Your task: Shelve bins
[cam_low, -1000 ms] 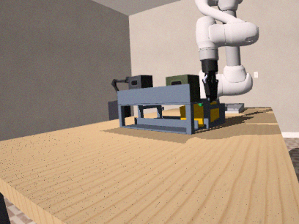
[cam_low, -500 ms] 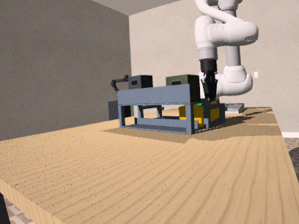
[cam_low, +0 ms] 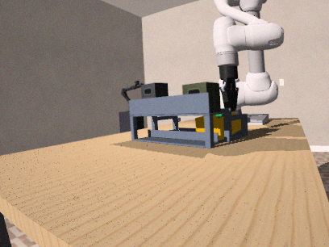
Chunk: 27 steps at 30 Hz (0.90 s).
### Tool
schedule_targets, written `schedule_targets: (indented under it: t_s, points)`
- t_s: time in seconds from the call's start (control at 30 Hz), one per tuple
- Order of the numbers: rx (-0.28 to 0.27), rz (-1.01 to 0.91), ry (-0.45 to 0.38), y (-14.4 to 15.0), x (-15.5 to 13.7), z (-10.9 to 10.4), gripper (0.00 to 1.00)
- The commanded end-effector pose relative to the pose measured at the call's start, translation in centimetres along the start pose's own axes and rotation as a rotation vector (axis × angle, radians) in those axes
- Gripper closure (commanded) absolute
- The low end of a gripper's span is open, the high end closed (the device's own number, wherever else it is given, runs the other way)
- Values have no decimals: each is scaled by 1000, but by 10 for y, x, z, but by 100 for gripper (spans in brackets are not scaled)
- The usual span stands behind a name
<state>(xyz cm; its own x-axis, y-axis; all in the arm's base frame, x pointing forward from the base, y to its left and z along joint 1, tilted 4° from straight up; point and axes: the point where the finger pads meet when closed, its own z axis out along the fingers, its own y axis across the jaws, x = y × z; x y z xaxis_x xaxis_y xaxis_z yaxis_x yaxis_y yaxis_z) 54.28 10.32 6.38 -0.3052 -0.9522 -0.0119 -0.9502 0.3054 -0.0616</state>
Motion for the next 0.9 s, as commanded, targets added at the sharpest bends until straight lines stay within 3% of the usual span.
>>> schedule_targets:
  t_s: [0.0,0.87]
  points:
    - [-7,1,-1,-2,0,-1,90]
    - [-7,1,-1,-11,0,-1,90]
